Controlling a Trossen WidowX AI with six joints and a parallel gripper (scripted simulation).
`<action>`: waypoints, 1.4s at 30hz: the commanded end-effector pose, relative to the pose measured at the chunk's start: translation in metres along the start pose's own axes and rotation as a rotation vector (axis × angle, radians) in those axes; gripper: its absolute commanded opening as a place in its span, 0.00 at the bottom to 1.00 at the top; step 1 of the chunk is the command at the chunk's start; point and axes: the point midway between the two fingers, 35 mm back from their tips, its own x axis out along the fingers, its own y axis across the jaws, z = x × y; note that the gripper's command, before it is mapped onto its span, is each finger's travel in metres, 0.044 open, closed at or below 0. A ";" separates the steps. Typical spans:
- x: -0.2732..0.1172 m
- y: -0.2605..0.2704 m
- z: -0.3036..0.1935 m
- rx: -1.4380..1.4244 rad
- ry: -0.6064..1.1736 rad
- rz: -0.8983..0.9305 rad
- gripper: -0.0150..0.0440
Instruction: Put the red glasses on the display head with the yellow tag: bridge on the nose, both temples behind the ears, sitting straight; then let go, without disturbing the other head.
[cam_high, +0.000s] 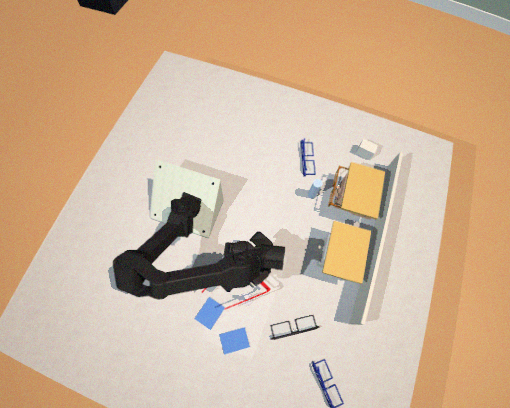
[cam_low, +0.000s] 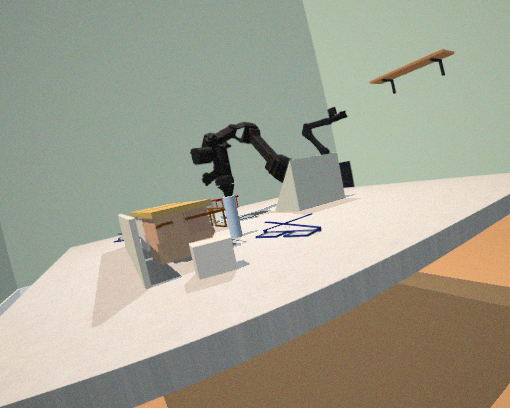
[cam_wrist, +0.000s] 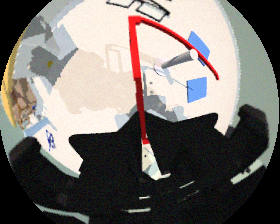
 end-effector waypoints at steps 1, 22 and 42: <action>0.001 0.002 -0.006 -0.004 0.005 -0.001 0.25; 0.001 0.008 -0.021 -0.004 0.006 -0.001 0.25; 0.001 0.009 -0.030 -0.005 0.006 -0.001 0.25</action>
